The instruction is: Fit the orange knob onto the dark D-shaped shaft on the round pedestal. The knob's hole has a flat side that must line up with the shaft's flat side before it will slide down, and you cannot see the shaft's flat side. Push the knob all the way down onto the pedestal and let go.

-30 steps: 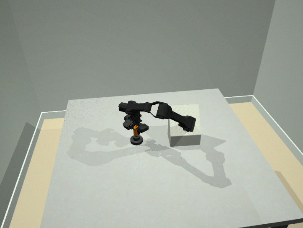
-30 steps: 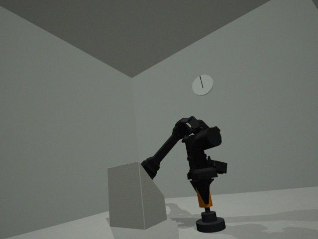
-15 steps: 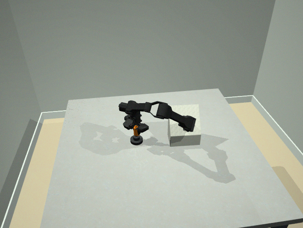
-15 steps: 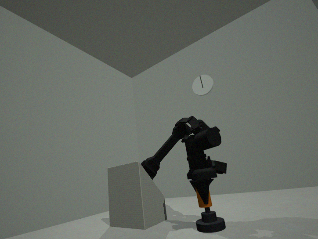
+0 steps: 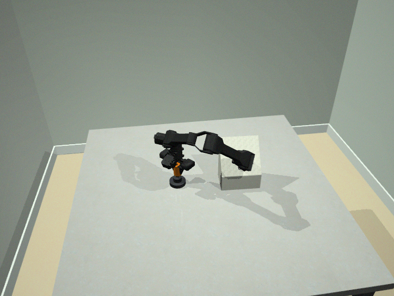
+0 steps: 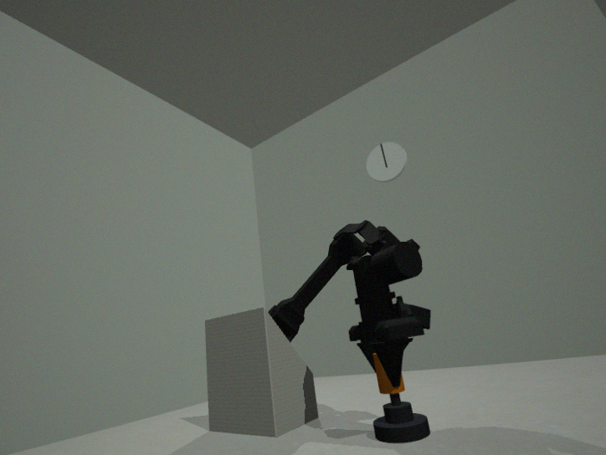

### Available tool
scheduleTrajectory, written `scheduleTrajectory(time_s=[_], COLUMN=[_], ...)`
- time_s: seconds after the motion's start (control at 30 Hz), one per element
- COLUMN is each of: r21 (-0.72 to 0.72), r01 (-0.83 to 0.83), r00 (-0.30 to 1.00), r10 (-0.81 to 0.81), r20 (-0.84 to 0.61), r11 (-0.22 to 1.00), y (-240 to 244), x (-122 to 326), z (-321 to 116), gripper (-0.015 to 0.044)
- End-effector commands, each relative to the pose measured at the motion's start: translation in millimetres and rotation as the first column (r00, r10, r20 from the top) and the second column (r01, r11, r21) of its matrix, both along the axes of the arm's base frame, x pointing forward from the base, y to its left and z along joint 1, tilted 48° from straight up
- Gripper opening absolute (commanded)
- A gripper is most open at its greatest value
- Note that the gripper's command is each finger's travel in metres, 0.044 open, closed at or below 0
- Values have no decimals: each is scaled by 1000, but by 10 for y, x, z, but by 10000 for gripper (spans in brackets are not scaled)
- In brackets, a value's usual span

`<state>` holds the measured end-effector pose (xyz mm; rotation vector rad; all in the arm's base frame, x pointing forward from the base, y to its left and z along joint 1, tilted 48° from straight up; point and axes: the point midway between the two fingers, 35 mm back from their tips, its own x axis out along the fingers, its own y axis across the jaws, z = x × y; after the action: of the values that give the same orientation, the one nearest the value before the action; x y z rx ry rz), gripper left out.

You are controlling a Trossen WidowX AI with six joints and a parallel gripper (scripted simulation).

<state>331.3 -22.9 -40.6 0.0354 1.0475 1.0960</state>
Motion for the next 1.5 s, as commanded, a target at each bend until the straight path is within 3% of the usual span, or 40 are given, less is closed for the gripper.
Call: scheduleTrajectory(time_s=[0.0, 0.9, 1.13, 1.47], r21=[-5, -5, -29, -30], r01=[-9, -9, -141, -148], r00=[1000, 1000, 976, 973], r10=[9, 9, 144, 151], r20=[22, 22, 166, 173], r11=[1000, 1000, 990, 989], y=[-23, -26, -28, 3], x=[59, 86, 59, 23], z=[8, 12, 26, -8], gripper=[0, 0, 0, 0])
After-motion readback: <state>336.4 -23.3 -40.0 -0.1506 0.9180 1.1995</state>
